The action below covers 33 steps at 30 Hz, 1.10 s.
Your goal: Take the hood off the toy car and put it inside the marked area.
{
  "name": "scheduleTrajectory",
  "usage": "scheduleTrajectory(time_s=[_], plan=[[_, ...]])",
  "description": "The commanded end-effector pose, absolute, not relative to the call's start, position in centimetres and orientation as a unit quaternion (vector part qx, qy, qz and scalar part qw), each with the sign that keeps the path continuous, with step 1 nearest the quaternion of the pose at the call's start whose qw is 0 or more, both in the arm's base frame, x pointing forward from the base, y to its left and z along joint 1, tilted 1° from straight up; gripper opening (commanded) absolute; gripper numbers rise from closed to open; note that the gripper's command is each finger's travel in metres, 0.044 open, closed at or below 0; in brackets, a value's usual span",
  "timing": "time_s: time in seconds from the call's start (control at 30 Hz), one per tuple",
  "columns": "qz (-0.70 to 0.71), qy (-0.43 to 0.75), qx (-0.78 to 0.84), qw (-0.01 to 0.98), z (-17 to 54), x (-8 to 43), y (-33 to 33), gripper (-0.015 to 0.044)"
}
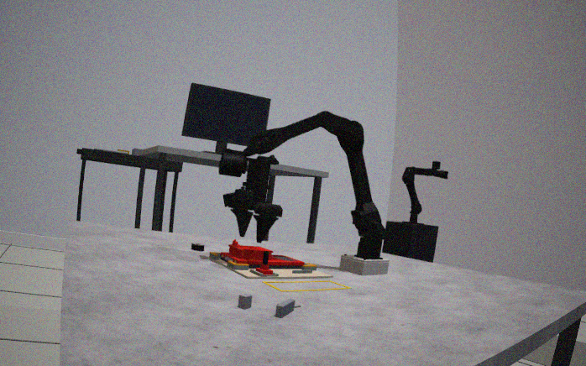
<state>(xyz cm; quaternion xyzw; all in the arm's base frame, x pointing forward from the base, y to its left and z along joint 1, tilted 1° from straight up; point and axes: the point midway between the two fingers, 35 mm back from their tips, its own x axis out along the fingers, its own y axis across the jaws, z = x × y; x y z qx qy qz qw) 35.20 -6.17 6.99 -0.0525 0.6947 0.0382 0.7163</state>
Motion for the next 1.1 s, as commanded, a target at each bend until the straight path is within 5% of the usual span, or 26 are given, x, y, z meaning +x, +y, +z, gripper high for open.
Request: scheduleTrajectory(time_s=[0.0,1.07], plan=[[0.038,0.698,-0.048,0.713,6.4,35.0,-6.1,0.044],[0.038,0.698,-0.048,0.713,4.9,34.9,-6.0,0.044]])
